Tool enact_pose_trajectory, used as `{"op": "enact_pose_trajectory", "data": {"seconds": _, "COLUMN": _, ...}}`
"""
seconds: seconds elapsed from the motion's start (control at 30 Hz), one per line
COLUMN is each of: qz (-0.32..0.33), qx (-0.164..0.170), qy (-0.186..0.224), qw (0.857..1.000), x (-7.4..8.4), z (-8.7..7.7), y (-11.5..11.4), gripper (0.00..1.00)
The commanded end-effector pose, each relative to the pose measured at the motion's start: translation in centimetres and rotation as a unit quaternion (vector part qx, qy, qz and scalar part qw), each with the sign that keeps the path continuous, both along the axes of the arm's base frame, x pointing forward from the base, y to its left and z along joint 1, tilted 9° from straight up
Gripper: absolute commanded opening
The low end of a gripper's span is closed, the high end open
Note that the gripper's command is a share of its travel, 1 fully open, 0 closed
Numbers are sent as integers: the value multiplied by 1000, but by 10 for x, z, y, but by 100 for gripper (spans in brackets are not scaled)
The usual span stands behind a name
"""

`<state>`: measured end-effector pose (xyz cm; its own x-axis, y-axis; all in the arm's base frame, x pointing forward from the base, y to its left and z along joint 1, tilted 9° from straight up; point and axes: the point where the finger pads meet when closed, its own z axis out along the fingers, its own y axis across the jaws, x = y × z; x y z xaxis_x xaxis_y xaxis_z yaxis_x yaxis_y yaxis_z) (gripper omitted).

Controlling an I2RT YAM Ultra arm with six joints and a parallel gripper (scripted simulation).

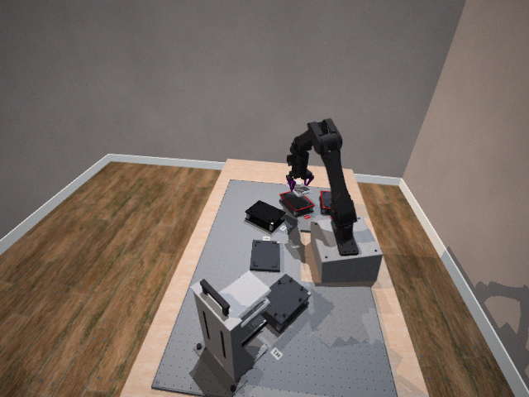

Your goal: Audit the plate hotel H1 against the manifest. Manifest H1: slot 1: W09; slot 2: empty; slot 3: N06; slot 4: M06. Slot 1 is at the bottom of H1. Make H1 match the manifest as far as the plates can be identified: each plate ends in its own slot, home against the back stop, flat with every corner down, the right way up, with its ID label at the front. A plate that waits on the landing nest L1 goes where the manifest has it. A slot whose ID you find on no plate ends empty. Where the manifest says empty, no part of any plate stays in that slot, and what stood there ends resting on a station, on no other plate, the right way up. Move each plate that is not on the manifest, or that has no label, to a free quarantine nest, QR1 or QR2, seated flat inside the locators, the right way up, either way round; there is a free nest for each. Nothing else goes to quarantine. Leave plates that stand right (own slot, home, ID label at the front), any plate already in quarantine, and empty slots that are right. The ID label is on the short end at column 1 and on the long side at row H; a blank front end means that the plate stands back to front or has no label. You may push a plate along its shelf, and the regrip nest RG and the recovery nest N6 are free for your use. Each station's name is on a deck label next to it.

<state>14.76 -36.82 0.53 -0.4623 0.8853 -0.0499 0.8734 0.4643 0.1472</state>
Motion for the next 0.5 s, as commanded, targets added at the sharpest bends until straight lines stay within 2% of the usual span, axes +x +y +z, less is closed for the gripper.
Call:
{"op": "enact_pose_trajectory", "data": {"seconds": 0.0, "qz": -2, "qx": -13, "qy": -5, "qw": 1000, "x": 1, "z": 9, "y": -4, "gripper": 86}}
{"op": "enact_pose_trajectory", "data": {"seconds": 0.47, "qz": -2, "qx": -13, "qy": -5, "qw": 1000, "x": 2, "z": 6, "y": -3, "gripper": 86}}
